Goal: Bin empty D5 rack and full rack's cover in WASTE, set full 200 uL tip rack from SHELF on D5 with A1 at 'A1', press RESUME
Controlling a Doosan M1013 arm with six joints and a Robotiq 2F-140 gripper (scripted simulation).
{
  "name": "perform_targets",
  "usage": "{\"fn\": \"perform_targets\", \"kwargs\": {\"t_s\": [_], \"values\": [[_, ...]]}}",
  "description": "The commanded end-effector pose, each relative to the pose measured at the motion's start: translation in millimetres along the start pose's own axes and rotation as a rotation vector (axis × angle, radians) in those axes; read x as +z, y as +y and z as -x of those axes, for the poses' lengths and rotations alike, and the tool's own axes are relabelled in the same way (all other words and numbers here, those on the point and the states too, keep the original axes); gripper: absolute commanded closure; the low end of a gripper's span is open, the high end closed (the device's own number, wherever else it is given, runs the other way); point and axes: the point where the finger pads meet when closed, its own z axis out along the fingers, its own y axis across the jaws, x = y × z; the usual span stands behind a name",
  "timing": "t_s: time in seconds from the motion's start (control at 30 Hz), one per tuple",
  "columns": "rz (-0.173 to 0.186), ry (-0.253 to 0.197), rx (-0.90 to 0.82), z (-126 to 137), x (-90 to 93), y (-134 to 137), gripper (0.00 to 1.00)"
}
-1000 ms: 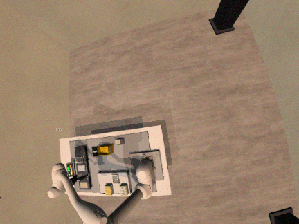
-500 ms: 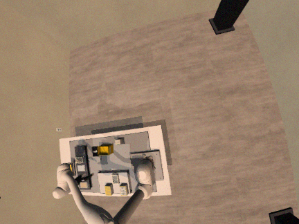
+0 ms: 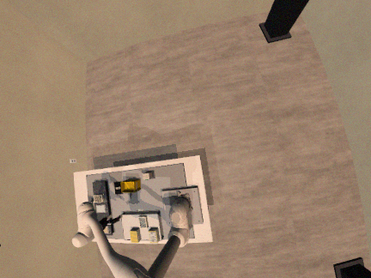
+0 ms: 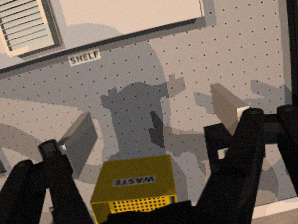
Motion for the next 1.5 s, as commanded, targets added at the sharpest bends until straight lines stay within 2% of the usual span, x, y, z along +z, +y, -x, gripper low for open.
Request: {"fn": "perform_targets", "kwargs": {"t_s": [0.0, 0.33, 0.4, 0.9, 0.97, 1.47], "values": [[0.0, 0.0, 0.0, 0, 0.1, -15, 0.23], [0.0, 0.0, 0.0, 0, 0.1, -65, 0.23], [0.0, 0.0, 0.0, 0, 0.1, -65, 0.23], [0.0, 0.0, 0.0, 1, 0.1, -140, 0.23], [0.0, 0.0, 0.0, 1, 0.1, -140, 0.23], [0.0, 0.0, 0.0, 1, 0.0, -215, 0.23]]}}
